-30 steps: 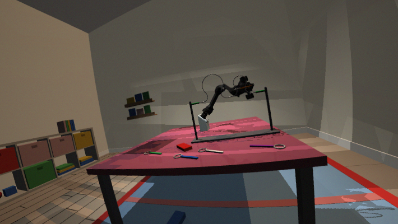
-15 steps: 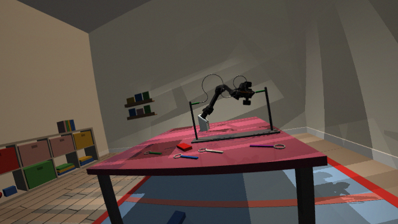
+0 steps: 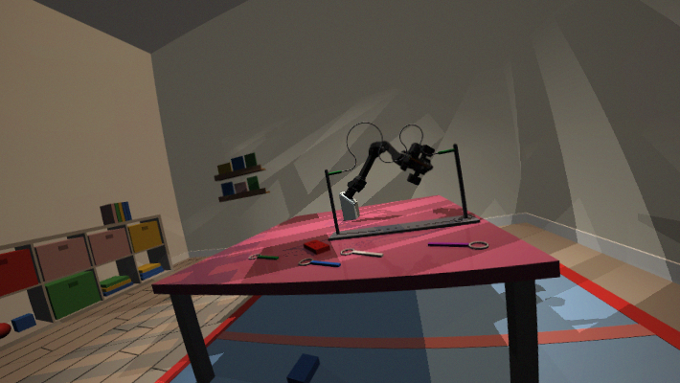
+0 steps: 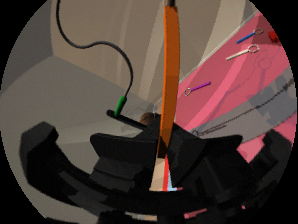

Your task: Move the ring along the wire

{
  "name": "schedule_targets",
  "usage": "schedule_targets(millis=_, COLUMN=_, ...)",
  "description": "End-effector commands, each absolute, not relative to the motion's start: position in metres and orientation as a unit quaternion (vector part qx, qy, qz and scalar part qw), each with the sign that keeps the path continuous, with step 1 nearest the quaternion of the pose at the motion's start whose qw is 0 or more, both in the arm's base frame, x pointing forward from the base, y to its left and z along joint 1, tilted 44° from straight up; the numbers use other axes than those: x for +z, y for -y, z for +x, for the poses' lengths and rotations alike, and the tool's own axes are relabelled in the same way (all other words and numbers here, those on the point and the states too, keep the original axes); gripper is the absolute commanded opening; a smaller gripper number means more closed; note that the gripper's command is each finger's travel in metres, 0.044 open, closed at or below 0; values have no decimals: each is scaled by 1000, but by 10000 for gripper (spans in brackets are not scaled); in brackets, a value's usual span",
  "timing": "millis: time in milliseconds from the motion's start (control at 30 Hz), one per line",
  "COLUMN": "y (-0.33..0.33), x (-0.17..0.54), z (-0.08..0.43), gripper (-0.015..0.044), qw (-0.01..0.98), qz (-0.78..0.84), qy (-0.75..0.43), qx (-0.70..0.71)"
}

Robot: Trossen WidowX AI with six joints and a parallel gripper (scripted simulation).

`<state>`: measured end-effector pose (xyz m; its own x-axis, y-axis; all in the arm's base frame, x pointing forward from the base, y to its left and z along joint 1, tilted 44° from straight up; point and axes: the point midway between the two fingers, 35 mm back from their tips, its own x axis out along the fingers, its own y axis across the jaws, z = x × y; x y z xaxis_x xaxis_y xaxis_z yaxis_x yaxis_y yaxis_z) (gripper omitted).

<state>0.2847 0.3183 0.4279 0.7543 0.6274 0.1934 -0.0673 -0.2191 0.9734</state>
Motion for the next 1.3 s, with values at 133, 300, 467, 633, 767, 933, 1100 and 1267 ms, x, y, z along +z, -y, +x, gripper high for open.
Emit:
schedule_targets(millis=133, y=-321, x=397, z=285, gripper=-150, qw=670, qz=654, qy=-206, qx=284)
schedule_targets(millis=300, y=-320, x=379, z=287, gripper=-150, qw=712, qz=609, qy=-213, qx=277)
schedule_targets(millis=467, y=-316, x=361, z=289, gripper=-150, qw=750, qz=564, qy=-218, qx=269)
schedule_targets(millis=633, y=-311, x=344, z=291, gripper=-150, qw=783, qz=519, qy=-223, qx=260)
schedule_targets(millis=767, y=-305, x=332, z=292, gripper=-150, qw=806, qz=485, qy=-226, qx=254)
schedule_targets(millis=933, y=-298, x=319, z=294, gripper=-150, qw=830, qz=446, qy=-228, qx=246)
schedule_targets(millis=1100, y=-289, x=307, z=297, gripper=-150, qw=850, qz=410, qy=-230, qx=239)
schedule_targets(millis=1267, y=-282, x=298, z=299, gripper=-150, qw=861, qz=387, qy=-231, qx=234)
